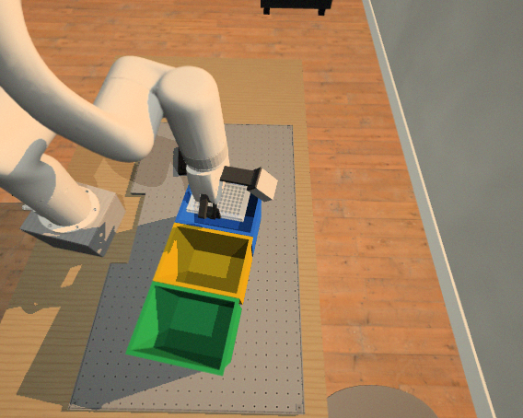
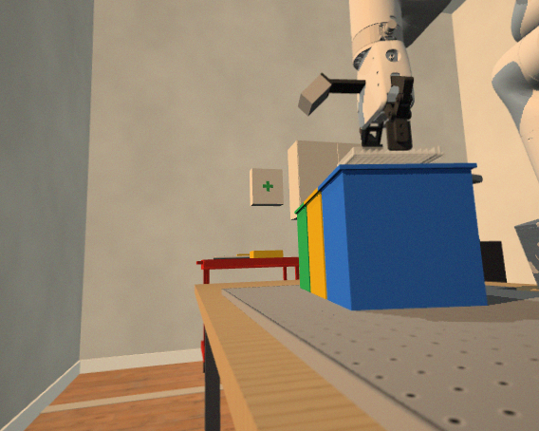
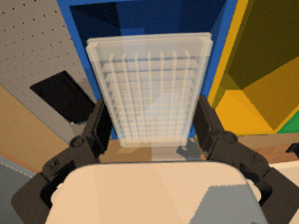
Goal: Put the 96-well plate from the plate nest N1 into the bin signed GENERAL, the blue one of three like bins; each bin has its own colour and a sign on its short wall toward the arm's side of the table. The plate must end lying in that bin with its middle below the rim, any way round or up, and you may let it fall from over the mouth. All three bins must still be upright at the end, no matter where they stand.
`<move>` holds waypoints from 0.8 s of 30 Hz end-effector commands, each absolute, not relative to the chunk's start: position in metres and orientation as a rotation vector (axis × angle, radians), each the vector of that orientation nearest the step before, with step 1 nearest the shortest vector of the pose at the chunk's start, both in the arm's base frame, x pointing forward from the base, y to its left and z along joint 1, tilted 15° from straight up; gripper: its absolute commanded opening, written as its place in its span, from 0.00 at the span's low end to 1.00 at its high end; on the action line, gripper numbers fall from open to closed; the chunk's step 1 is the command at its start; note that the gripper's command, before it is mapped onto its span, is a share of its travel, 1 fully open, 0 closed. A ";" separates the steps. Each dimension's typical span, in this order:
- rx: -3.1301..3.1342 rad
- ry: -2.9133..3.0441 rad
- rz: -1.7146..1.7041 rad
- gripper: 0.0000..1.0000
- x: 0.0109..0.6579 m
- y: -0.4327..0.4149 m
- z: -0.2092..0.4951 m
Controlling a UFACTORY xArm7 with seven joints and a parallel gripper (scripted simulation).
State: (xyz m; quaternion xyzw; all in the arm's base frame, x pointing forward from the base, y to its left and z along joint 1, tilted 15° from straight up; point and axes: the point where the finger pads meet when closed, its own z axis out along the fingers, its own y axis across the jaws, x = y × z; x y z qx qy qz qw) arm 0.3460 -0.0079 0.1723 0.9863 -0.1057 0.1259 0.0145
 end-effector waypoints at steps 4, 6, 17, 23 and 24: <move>3.070 -0.329 0.398 0.00 0.347 -0.008 0.172; 3.070 -0.329 0.398 0.00 0.347 -0.008 0.172; 3.070 -0.329 0.398 0.00 0.348 -0.008 0.171; 3.070 -0.329 0.398 0.00 0.348 -0.008 0.170; 3.070 -0.329 0.398 0.00 0.348 -0.008 0.170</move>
